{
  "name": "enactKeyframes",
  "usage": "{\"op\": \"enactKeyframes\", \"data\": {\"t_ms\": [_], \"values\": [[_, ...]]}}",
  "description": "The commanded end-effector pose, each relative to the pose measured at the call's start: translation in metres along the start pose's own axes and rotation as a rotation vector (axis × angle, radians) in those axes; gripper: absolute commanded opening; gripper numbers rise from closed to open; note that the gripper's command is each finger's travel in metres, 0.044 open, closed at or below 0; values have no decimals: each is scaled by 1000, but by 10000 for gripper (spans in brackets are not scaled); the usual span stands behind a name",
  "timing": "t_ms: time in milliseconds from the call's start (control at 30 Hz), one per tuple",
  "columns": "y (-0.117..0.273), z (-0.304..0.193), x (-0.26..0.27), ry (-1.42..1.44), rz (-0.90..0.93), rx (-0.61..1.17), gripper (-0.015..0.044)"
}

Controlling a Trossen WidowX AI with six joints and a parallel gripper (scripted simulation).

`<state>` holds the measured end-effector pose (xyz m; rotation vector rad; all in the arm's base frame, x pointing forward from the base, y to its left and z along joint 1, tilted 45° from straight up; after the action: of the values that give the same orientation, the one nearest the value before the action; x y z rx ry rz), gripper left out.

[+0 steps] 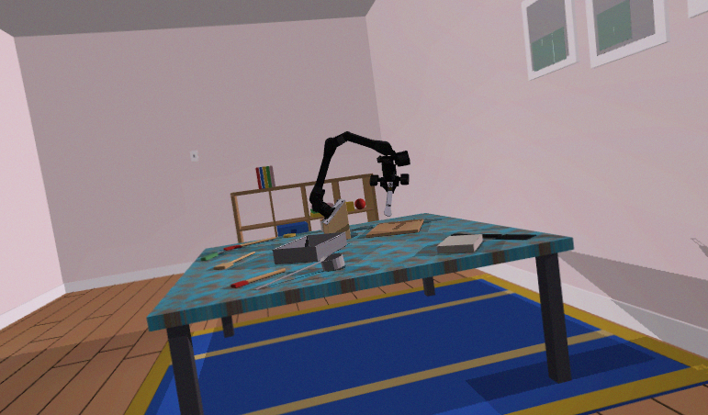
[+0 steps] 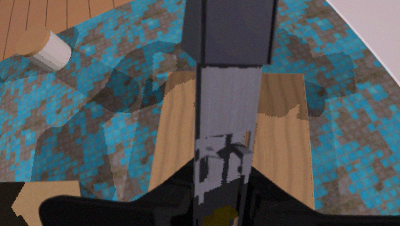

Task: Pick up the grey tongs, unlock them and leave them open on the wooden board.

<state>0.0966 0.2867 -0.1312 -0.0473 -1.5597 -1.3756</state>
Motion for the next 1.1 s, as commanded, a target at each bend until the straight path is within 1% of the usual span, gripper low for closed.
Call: {"op": "enactKeyframes", "data": {"t_ms": [0, 367, 433, 767, 1067], "values": [[-5, 4, -1, -6, -9, 140, -150], [-18, 13, -3, -2, -66, 546, -150], [-18, 14, -4, 0, -78, 592, -150], [-19, 14, -4, 0, -80, 598, -150], [-30, 7, -7, 0, -80, 598, -150]]}}
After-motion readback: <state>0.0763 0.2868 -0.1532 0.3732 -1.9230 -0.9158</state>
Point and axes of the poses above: the point midway between the two fingers, 35 mm back from their tips, its own y axis back along the fingers, its own x axis across the jaws, z = x × y, the point moved 3 cm from there along y, back along the fingers, and after that the axes turned 2 degrees about y, right-handed, at the moved point
